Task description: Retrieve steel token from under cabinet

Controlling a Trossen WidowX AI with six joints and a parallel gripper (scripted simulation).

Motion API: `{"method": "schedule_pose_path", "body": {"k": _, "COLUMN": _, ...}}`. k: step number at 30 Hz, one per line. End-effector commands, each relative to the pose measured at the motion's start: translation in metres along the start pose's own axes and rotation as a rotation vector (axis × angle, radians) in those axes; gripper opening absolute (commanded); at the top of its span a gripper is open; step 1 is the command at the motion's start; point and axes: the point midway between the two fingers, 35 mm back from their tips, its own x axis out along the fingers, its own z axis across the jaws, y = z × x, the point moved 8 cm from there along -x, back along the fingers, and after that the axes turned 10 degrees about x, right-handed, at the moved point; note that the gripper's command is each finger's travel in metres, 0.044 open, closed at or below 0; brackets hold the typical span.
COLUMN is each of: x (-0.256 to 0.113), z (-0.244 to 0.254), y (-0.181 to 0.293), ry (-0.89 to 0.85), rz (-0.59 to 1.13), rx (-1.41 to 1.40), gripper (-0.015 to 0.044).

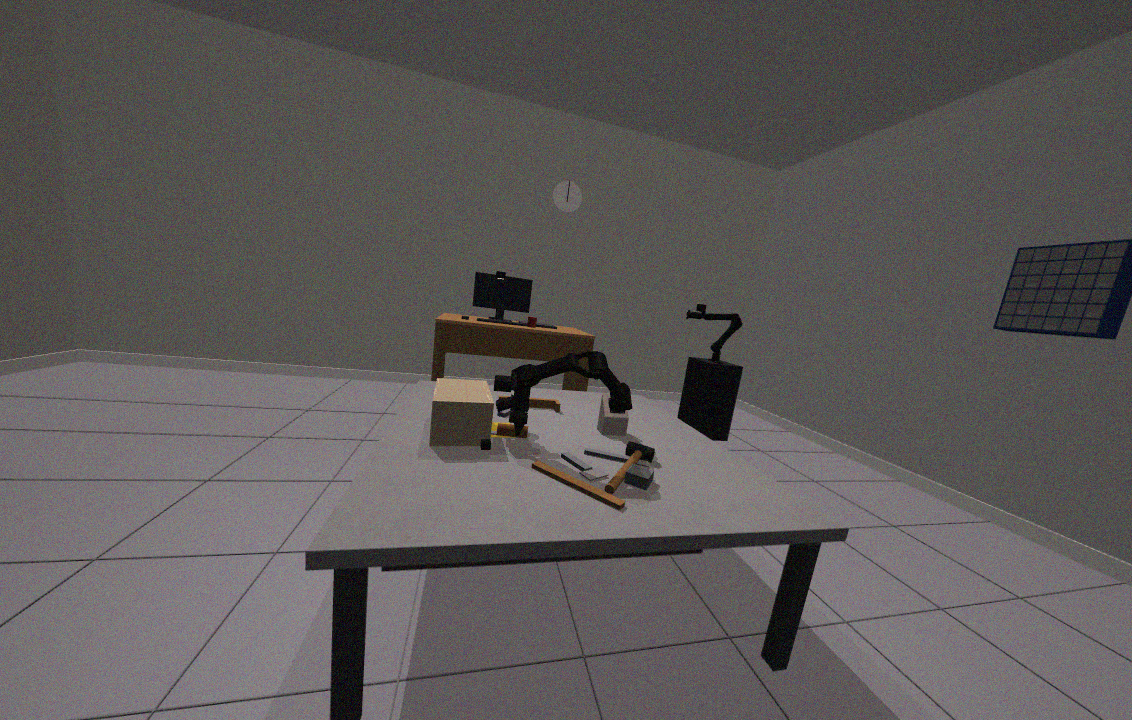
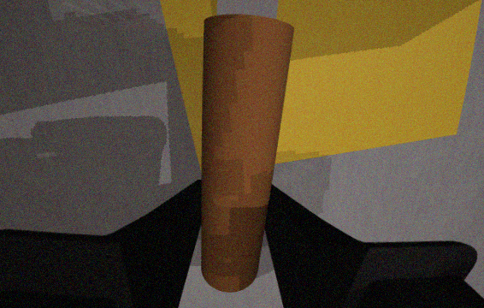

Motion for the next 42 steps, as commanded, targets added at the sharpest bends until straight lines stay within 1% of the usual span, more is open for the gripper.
{"method": "schedule_pose_path", "body": {"k": 1, "x": 0.001, "z": -0.003, "y": 0.005, "ry": 0.008, "rz": 0.001, "rx": 0.003, "gripper": 0.0000}}
{"method": "schedule_pose_path", "body": {"k": 42, "x": 0.001, "z": -0.008, "y": 0.042, "ry": 0.008, "rz": 0.002, "rx": 0.004, "gripper": 0.0000}}
